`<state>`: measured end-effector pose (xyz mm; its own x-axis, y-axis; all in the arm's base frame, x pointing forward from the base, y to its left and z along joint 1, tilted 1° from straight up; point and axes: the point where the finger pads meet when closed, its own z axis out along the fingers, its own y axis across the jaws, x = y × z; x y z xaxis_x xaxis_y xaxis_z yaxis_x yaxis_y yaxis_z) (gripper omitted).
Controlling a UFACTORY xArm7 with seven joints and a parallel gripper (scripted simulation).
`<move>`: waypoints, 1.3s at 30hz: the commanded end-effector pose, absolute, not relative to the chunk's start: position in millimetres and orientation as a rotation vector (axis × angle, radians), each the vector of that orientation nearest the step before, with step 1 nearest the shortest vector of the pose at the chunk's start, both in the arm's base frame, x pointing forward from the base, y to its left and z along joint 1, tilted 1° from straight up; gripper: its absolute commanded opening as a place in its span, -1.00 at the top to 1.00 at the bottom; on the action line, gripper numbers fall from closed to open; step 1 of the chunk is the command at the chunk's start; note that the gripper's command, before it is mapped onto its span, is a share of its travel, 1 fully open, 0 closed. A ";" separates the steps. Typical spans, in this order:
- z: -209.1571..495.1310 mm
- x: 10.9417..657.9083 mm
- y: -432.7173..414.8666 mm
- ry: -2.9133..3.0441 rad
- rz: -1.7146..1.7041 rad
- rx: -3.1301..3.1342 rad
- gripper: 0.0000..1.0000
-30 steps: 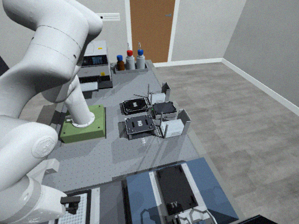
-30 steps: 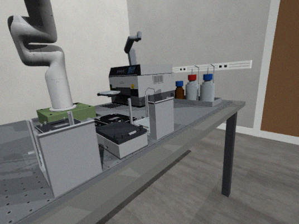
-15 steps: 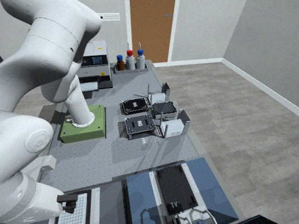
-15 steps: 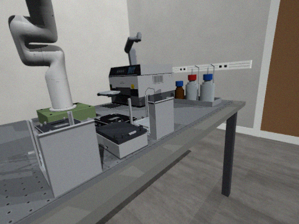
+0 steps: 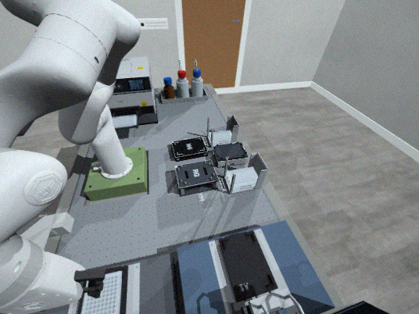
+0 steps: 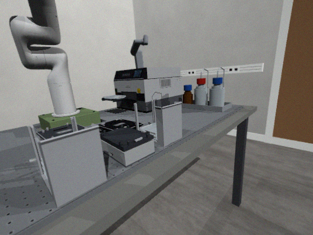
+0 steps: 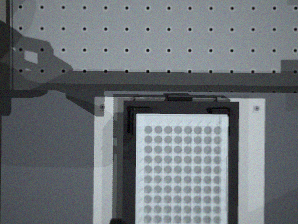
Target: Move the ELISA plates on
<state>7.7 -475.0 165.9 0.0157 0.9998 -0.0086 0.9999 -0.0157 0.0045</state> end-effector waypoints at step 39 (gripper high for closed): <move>169.8 12.4 -388.3 2.676 -0.014 1.626 -1.00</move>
